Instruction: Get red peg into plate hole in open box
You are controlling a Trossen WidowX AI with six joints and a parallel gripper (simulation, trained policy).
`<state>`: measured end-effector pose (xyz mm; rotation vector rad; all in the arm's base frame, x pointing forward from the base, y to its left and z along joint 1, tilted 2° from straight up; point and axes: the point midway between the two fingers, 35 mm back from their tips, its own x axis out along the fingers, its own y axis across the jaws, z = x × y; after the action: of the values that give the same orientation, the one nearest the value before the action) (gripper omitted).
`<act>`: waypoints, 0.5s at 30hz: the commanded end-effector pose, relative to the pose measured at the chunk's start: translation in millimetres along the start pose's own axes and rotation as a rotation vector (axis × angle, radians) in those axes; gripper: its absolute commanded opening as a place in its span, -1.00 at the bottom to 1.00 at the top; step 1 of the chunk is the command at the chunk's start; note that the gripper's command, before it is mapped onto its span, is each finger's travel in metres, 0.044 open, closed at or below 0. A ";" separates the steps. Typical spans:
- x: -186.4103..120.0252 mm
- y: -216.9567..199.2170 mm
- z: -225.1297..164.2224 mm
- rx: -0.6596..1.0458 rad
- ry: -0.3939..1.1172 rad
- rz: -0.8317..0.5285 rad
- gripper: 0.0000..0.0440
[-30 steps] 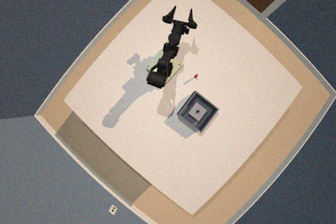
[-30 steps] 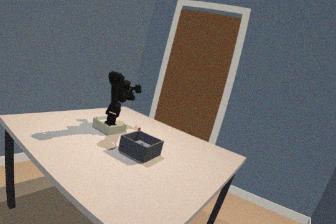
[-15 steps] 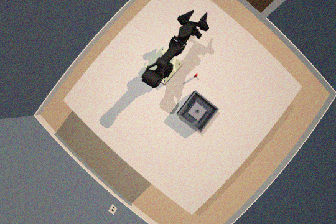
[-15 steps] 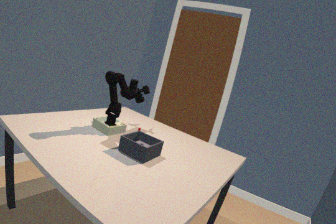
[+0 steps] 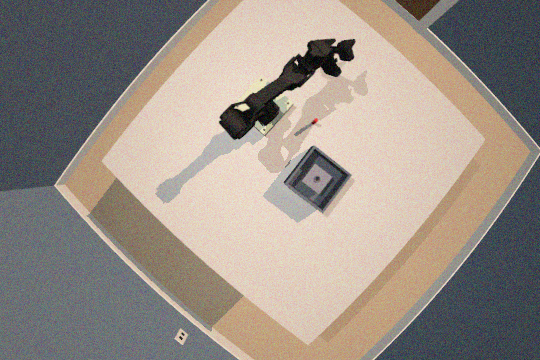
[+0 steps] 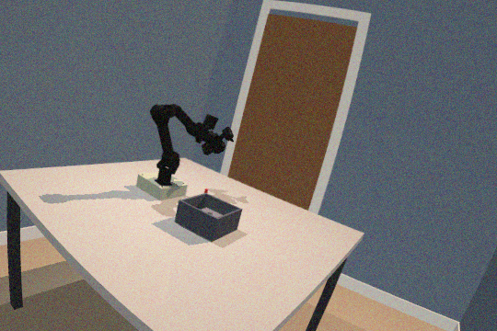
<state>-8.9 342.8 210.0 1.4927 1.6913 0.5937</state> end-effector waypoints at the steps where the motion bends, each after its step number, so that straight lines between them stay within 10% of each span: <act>1: -3.9 15.8 17.6 -0.058 -0.094 0.002 1.00; 15: -48.0 48.7 103.8 -0.242 -0.495 -0.182 1.00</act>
<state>89.7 301.7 197.2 1.2204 1.3406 0.3295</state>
